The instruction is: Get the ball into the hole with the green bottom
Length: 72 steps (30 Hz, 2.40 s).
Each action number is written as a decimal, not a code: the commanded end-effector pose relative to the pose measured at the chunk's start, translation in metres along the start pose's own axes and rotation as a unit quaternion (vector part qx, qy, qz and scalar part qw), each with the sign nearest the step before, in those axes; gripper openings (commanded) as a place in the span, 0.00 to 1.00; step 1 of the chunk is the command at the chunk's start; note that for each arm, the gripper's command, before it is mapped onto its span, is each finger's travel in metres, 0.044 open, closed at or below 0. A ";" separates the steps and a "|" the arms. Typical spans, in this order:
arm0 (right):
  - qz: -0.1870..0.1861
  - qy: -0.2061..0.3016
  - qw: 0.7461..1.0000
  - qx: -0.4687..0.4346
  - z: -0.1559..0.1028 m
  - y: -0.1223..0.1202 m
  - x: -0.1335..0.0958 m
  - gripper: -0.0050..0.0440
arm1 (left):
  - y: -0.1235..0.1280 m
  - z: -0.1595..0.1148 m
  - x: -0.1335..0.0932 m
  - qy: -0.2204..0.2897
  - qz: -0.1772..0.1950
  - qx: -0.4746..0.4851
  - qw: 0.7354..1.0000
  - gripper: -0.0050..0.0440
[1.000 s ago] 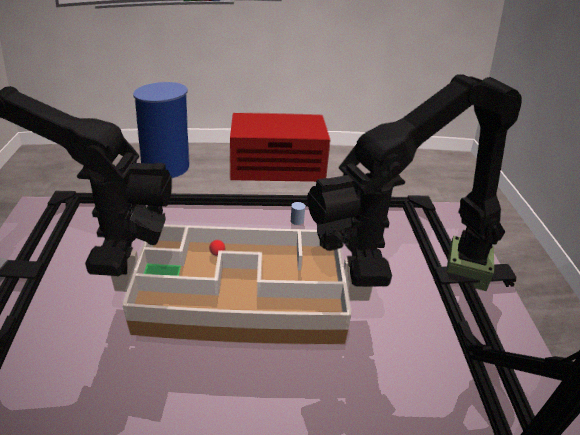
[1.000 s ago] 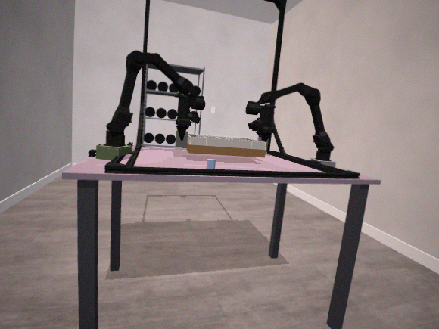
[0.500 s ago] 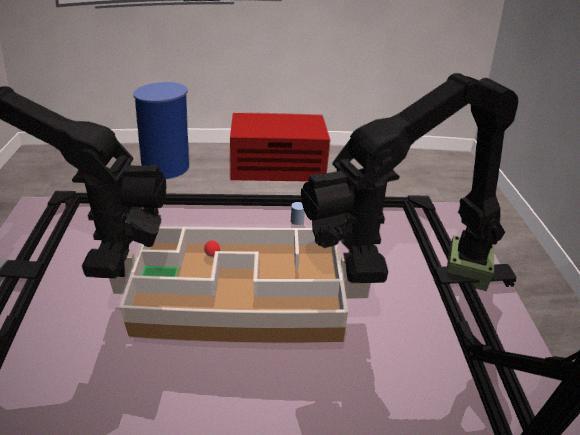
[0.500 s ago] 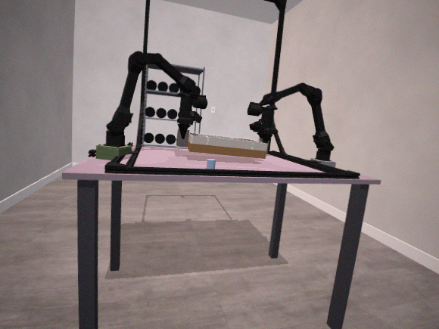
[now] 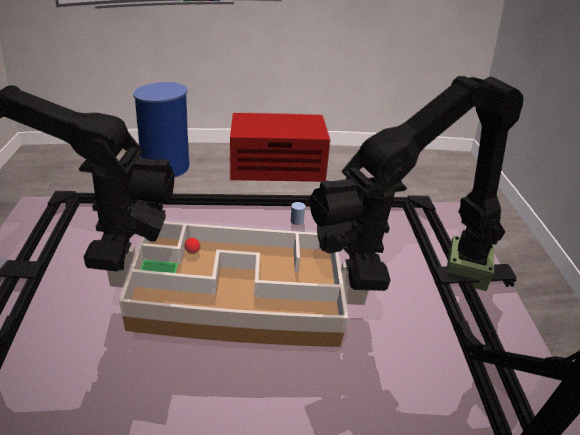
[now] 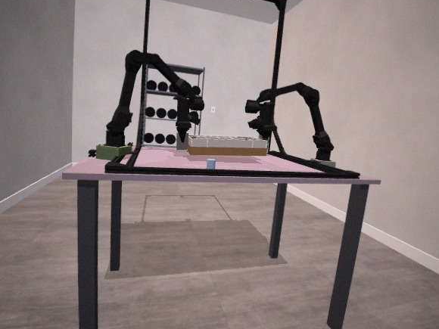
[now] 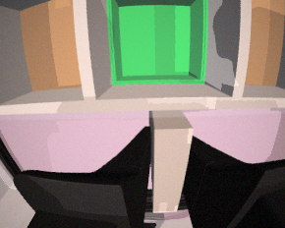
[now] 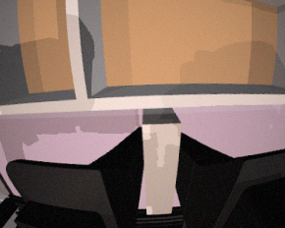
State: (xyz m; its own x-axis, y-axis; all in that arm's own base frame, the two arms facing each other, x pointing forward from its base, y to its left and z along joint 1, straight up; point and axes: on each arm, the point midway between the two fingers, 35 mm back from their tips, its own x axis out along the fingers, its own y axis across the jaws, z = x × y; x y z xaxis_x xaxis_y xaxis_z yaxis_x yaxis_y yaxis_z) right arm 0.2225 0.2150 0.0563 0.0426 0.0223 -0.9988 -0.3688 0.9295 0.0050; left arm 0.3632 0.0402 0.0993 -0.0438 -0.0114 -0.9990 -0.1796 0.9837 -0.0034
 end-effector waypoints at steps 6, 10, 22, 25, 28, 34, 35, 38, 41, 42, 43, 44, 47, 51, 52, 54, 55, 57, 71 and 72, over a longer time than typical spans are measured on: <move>-0.002 0.022 1.000 0.000 -0.001 0.000 -0.010 0.14 | 0.000 0.000 0.009 -0.021 0.001 0.000 1.000 0.14; -0.003 0.040 0.999 0.000 0.001 0.000 -0.017 0.14 | 0.000 -0.001 0.016 -0.039 0.002 0.000 0.999 0.14; -0.019 0.033 0.999 -0.001 0.000 0.002 -0.014 0.14 | -0.002 -0.001 0.013 -0.032 0.018 -0.001 0.999 0.14; -0.015 0.029 0.999 0.000 -0.001 0.001 -0.013 0.14 | -0.001 -0.001 0.012 -0.028 0.015 0.000 1.000 0.14; -0.005 0.019 1.000 0.000 -0.002 0.000 -0.008 0.14 | -0.001 0.000 0.007 -0.017 0.005 0.000 1.000 0.14; 0.015 0.005 1.000 0.000 -0.003 -0.001 -0.002 0.14 | 0.001 0.001 0.001 -0.003 -0.016 0.000 1.000 0.14; 0.016 0.005 1.000 0.000 -0.003 -0.001 -0.003 0.14 | 0.001 0.001 0.001 -0.004 -0.017 0.000 1.000 0.14; 0.018 0.012 1.000 0.000 -0.002 -0.002 -0.005 0.14 | 0.001 0.001 0.004 -0.011 -0.019 0.000 1.000 0.14; 0.018 0.015 1.000 0.000 -0.002 -0.002 -0.007 0.14 | 0.001 0.001 0.006 -0.014 -0.018 0.000 1.000 0.14; 0.017 0.018 1.000 0.000 -0.002 -0.001 -0.008 0.14 | 0.001 0.000 0.007 -0.017 -0.018 0.000 1.000 0.14; 0.015 0.022 1.000 0.000 -0.001 -0.001 -0.010 0.14 | 0.001 0.000 0.009 -0.021 -0.016 0.000 1.000 0.14; 0.013 0.026 1.000 0.000 -0.001 -0.001 -0.011 0.14 | 0.001 0.000 0.010 -0.025 -0.014 0.000 1.000 0.14; -0.009 0.036 0.999 0.000 0.000 0.001 -0.016 0.14 | -0.001 -0.001 0.015 -0.035 0.009 0.000 0.999 0.14; -0.021 0.042 0.999 -0.001 0.001 0.002 -0.018 0.14 | -0.002 -0.001 0.017 -0.041 0.020 -0.001 0.999 0.14; -0.021 0.042 0.999 -0.001 0.001 0.002 -0.018 0.14 | -0.002 -0.001 0.017 -0.041 0.020 -0.001 0.999 0.14; -0.023 0.040 0.999 -0.001 0.001 0.002 -0.017 0.14 | -0.002 -0.001 0.016 -0.038 0.022 -0.001 0.999 0.14; -0.024 0.038 0.999 -0.001 0.000 0.002 -0.016 0.14 | -0.002 -0.001 0.015 -0.037 0.024 -0.001 0.999 0.14; -0.026 0.036 0.999 -0.001 0.000 0.002 -0.015 0.14 | -0.002 -0.001 0.015 -0.035 0.025 -0.001 0.999 0.14; 0.017 0.007 1.000 0.000 -0.003 -0.001 -0.003 0.14 | 0.001 0.001 0.002 -0.006 -0.017 0.000 1.000 0.14; 0.018 0.009 1.000 0.000 -0.003 -0.002 -0.004 0.14 | 0.001 0.001 0.003 -0.008 -0.019 0.000 1.000 0.14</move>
State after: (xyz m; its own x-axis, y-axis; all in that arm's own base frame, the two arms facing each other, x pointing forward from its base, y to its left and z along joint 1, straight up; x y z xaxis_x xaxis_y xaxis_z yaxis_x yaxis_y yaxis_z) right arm 0.2226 0.2145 0.0592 0.0240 0.0282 -0.9993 -0.3677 0.9298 0.0175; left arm 0.3627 0.0410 0.0969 -0.0208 -0.0221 -0.9995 -0.1791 0.9837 -0.0181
